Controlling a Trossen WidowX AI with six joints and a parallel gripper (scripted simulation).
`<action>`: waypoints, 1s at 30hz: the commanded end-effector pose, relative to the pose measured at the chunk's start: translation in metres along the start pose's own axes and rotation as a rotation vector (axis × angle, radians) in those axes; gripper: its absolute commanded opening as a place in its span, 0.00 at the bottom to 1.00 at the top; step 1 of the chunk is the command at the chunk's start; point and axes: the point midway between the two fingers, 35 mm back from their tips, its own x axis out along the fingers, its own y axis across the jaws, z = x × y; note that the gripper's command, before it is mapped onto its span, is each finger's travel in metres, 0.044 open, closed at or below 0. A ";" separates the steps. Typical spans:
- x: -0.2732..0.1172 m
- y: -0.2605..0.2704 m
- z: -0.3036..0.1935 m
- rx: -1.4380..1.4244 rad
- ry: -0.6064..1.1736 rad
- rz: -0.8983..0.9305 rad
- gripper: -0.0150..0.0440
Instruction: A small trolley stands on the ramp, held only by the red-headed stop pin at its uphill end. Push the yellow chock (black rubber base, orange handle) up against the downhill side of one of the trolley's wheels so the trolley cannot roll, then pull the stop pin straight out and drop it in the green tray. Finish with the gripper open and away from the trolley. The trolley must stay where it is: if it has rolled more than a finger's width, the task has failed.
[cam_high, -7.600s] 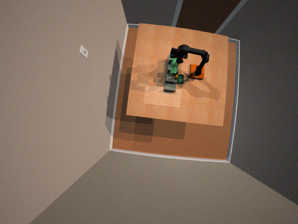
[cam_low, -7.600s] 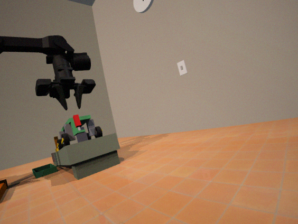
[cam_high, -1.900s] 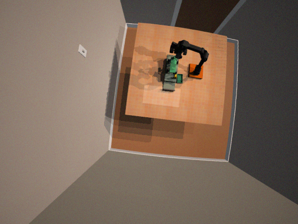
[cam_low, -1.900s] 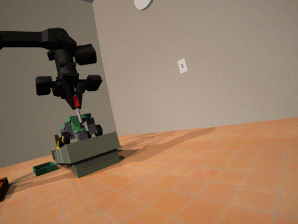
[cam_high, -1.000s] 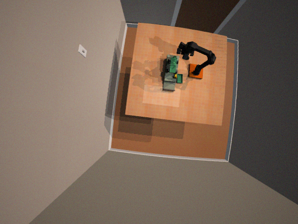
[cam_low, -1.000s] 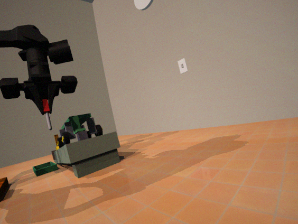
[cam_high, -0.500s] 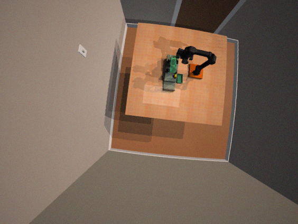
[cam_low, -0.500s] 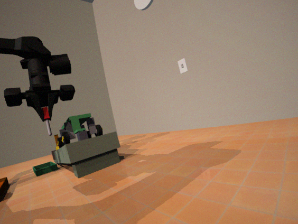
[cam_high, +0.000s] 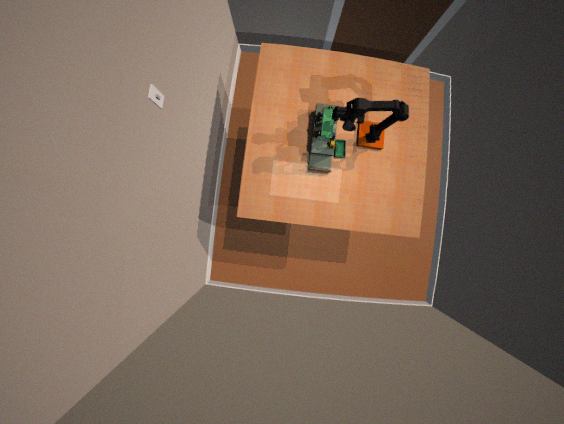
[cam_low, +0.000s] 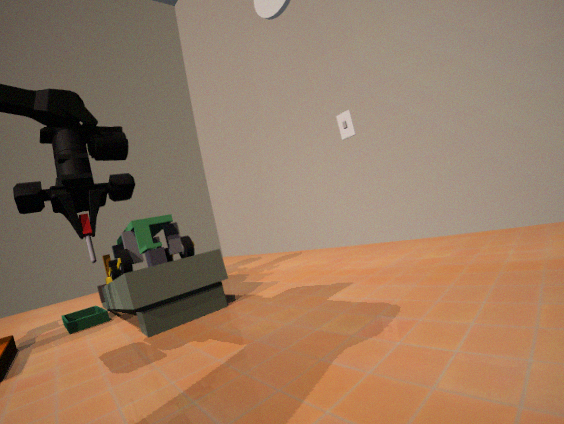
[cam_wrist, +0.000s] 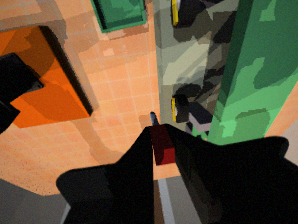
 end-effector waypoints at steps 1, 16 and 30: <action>-0.001 0.000 0.013 0.001 0.004 0.006 0.25; -0.010 0.002 0.069 0.001 -0.001 0.007 0.25; -0.018 0.004 0.127 0.001 -0.006 0.007 0.25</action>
